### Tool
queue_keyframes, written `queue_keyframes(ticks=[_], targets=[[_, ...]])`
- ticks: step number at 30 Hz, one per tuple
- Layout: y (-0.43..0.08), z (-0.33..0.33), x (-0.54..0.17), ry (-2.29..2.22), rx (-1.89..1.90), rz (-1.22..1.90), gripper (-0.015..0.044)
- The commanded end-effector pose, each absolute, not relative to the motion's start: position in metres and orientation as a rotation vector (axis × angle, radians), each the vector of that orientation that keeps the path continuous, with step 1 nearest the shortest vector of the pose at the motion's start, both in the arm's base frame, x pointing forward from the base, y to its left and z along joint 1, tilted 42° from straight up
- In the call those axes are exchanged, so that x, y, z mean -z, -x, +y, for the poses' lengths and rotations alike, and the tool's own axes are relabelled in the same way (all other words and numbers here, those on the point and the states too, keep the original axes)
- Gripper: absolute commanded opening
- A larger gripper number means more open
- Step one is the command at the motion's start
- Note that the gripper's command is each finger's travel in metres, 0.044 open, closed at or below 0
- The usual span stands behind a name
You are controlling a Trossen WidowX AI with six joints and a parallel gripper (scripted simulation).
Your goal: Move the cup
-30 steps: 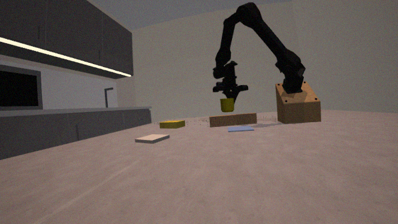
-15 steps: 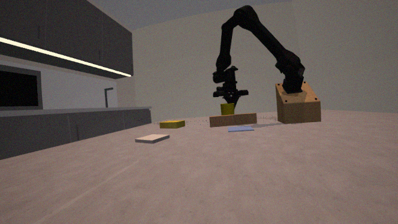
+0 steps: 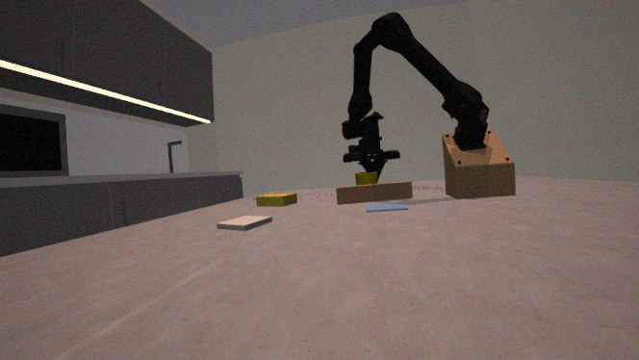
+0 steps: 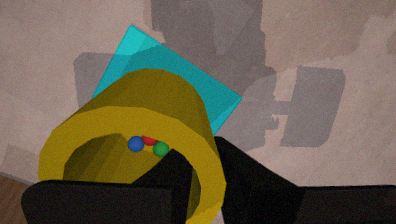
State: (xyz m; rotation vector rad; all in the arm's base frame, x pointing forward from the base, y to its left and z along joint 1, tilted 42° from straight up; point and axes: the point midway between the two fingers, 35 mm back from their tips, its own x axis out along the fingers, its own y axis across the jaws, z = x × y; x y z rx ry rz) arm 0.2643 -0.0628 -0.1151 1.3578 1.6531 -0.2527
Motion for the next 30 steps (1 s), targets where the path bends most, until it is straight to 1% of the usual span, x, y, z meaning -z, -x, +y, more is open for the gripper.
queue_keyframes(ticks=[1,11,16,17,30], targets=[[-0.2645,-0.0630,0.1150,-1.358,0.252,1.653,0.0000],[-0.2645,-0.0630,0.1150,-1.358,0.252,1.653,0.0000],[-0.2645,-0.0630,0.1150,-1.358,0.252,1.653,0.0131],[-0.2645,-0.0630,0.1150,-1.358,0.252,1.653,0.0147],[-0.2644,-0.0682,0.1097,-1.358,0.254,1.653,0.0147]])
